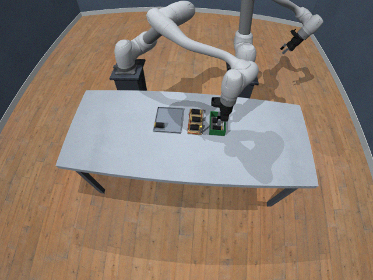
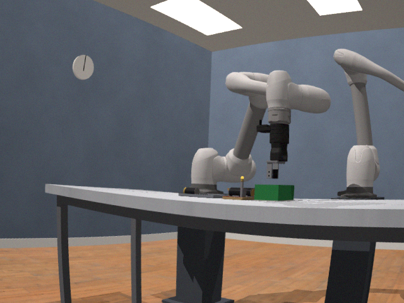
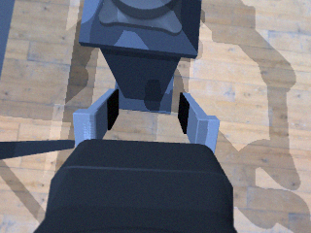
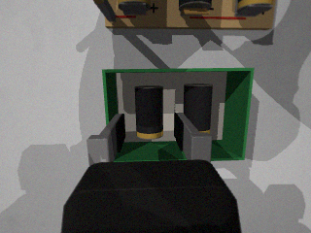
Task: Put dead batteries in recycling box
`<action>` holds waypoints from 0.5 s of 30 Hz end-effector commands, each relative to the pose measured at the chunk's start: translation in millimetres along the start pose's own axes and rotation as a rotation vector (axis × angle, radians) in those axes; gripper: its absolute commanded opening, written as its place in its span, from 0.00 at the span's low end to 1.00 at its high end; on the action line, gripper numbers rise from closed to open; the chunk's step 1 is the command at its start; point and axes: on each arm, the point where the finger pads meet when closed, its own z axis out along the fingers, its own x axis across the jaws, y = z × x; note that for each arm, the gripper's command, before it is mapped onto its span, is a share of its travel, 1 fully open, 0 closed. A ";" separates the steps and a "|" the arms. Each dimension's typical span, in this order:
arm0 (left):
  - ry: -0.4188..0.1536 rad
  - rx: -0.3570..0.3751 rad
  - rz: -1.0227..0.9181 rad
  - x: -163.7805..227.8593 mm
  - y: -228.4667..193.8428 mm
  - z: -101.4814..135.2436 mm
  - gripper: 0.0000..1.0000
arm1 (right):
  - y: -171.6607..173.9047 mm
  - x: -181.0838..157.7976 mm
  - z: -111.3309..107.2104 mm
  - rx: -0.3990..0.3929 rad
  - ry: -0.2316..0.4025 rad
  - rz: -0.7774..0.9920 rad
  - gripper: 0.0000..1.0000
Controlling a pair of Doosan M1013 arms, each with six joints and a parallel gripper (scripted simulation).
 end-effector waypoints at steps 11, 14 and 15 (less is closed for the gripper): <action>0.001 -0.001 0.000 0.2 0.1 -0.7 1.00 | 0.7 -0.2 -22.2 -0.003 -0.001 0.000 0.90; 0.001 -0.001 0.000 0.2 0.1 -0.7 1.00 | 0.7 -0.2 -22.2 -0.003 -0.001 0.000 0.90; 0.001 -0.001 0.000 0.2 0.1 -0.7 1.00 | 0.7 -0.2 -22.2 -0.003 -0.001 0.000 0.90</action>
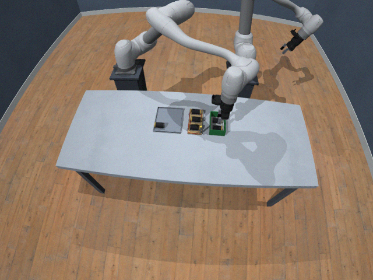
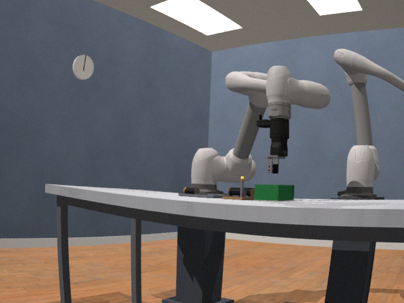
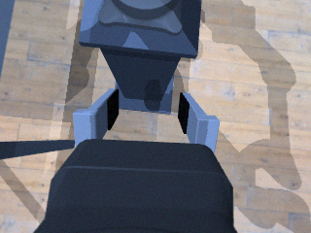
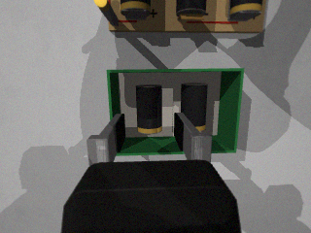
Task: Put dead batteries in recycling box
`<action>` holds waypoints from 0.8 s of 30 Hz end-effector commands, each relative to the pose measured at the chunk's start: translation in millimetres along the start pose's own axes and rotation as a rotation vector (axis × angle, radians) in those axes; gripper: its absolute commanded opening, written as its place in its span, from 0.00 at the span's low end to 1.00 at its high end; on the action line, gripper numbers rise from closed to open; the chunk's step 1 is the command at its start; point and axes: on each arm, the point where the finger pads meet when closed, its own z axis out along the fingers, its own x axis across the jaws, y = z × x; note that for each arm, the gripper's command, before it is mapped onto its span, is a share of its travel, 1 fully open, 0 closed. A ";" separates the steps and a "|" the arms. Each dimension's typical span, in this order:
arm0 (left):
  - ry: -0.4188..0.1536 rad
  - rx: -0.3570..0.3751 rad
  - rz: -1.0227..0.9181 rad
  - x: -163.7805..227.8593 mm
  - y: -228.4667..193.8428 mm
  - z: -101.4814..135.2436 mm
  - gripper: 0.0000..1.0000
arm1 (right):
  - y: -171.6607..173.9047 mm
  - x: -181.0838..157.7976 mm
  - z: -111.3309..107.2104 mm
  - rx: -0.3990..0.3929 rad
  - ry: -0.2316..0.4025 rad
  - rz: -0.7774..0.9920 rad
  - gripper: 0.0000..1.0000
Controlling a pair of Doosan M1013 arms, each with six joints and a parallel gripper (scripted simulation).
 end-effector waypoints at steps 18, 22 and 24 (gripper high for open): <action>0.001 -0.001 0.000 0.2 0.1 -0.7 1.00 | 0.6 -0.1 -41.1 -0.003 -0.001 0.000 0.90; 0.001 -0.001 0.000 0.2 0.1 -0.7 1.00 | 0.6 -0.1 -41.1 -0.003 -0.001 0.000 0.90; 0.001 -0.001 0.000 0.2 0.1 -0.7 1.00 | 0.6 -0.1 -41.1 -0.003 -0.001 0.000 0.90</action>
